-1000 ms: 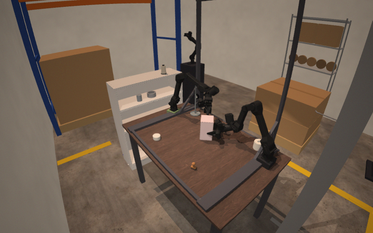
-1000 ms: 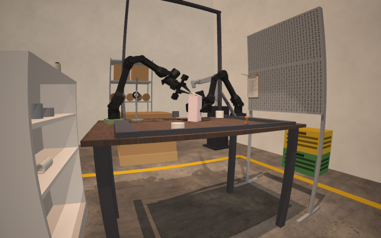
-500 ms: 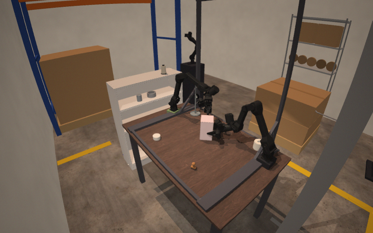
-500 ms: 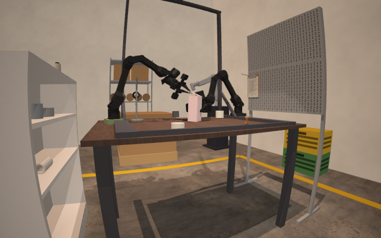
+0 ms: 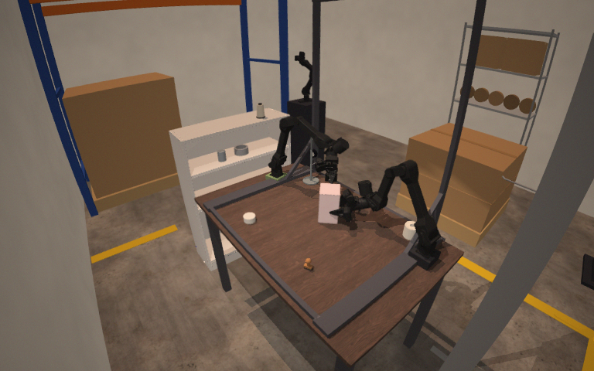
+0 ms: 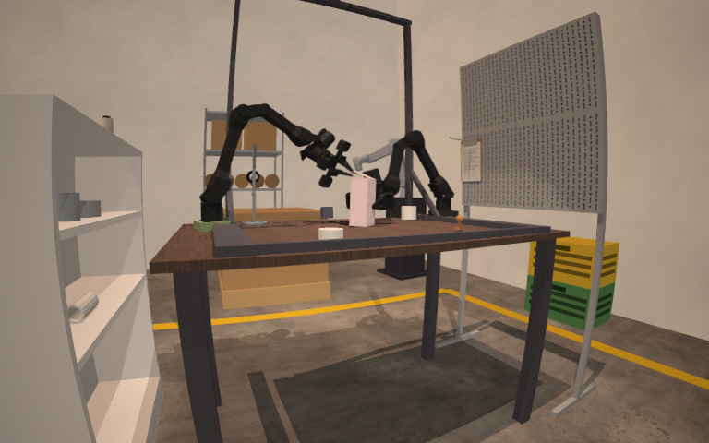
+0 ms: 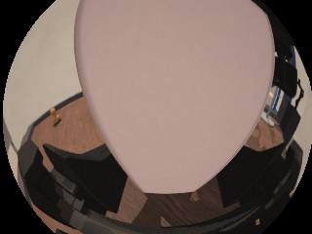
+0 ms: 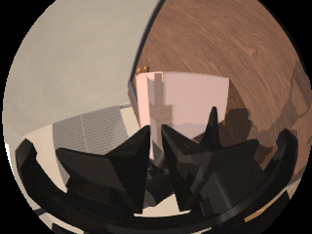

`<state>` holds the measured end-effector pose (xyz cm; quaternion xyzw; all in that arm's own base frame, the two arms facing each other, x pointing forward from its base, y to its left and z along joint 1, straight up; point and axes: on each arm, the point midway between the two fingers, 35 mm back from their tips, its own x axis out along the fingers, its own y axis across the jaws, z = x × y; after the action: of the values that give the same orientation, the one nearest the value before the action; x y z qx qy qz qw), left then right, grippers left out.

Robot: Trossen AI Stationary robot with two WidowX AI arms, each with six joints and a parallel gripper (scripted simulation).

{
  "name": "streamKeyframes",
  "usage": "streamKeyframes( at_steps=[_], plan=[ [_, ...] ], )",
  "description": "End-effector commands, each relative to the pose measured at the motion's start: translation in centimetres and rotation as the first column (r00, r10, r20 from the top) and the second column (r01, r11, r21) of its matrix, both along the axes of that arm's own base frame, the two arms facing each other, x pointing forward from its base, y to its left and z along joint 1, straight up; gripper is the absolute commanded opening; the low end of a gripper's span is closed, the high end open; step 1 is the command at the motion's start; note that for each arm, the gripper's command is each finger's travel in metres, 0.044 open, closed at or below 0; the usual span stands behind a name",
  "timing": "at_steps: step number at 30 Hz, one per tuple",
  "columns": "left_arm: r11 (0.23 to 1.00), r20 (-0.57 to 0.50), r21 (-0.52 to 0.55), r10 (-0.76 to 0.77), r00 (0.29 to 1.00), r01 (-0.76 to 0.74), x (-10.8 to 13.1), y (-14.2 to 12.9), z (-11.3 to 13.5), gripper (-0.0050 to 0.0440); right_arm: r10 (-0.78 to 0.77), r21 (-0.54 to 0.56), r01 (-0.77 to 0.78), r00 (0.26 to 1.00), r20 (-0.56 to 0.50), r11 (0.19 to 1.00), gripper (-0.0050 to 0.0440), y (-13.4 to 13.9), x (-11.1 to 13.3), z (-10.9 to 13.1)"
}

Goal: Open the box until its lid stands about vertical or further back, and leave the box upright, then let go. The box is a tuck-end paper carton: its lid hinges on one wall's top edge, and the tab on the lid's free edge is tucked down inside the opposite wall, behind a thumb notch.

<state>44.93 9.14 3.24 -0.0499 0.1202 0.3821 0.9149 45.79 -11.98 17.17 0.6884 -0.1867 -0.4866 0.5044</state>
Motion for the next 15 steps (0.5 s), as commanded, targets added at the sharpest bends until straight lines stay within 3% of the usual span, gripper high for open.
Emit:
streamKeyframes(
  at_steps=[1,15],
  plan=[
    [1.000,0.029,-0.002,0.003,1.000,-0.003,0.33,0.03,1.05,0.0315,0.001,0.003,-0.001,1.000,0.025,1.000,0.0050,0.05,-0.06,0.66],
    [1.000,0.029,-0.002,0.003,1.000,-0.003,0.33,0.03,1.05,0.0315,0.001,0.003,-0.001,1.000,0.025,1.000,0.0050,-0.37,0.20,0.67]
  ],
)
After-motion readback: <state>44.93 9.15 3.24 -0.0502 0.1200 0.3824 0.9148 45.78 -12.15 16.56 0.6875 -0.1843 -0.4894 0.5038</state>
